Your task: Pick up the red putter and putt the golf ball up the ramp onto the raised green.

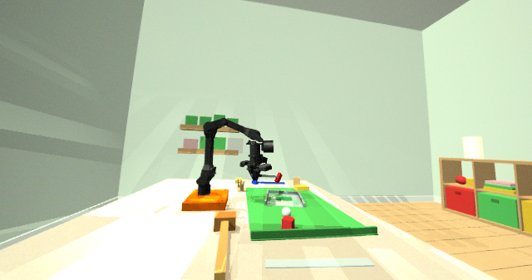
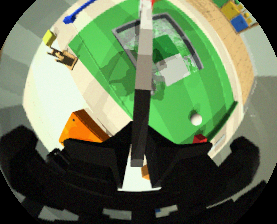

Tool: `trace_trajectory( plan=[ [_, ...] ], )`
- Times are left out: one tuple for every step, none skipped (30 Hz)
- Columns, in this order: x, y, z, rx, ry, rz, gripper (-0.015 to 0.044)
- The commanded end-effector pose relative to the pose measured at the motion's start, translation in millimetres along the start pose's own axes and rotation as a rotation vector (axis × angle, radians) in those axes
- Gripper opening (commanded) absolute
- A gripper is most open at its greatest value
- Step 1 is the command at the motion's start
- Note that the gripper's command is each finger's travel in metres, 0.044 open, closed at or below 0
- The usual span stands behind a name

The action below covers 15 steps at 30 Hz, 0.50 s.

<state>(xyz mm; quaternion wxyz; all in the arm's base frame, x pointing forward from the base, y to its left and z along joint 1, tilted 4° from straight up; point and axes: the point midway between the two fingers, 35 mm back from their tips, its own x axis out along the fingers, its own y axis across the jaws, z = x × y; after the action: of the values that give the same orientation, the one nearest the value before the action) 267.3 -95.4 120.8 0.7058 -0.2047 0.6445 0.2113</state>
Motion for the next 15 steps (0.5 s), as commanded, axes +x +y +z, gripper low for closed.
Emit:
trace_trajectory(
  plan=[
    [-8.6, -15.8, -18.5, 0.117, 0.004, -0.031, 0.0000],
    [-9.7, -18.6, -23.0, 0.142, 0.007, -0.034, 0.0000],
    [-10.8, -21.4, -27.6, 0.167, 0.010, -0.038, 0.0000],
    [-11.9, -24.0, -32.2, 0.192, 0.012, -0.042, 0.0000],
    [-12.9, -26.6, -36.9, 0.217, 0.016, -0.045, 0.0000],
    [-13.9, -29.2, -41.7, 0.243, 0.019, -0.047, 0.0000],
    [-14.9, -31.6, -46.5, 0.269, 0.022, -0.050, 0.0000],
    [-15.9, -33.9, -51.4, 0.295, 0.025, -0.052, 0.0000],
    [-17.0, -36.1, -56.3, 0.321, 0.028, -0.055, 0.0000],
    [-18.0, -38.3, -61.2, 0.347, 0.031, -0.057, 0.0000],
    [-19.0, -40.3, -66.2, 0.373, 0.035, -0.060, 0.0000],
    [-20.1, -42.2, -71.3, 0.399, 0.038, -0.062, 0.0000],
    [-21.1, -44.1, -76.4, 0.424, 0.041, -0.065, 0.0000],
    [-22.2, -45.8, -81.5, 0.450, 0.044, -0.067, 0.0000],
    [-23.3, -47.5, -86.6, 0.475, 0.047, -0.070, 0.0000]
  ],
)
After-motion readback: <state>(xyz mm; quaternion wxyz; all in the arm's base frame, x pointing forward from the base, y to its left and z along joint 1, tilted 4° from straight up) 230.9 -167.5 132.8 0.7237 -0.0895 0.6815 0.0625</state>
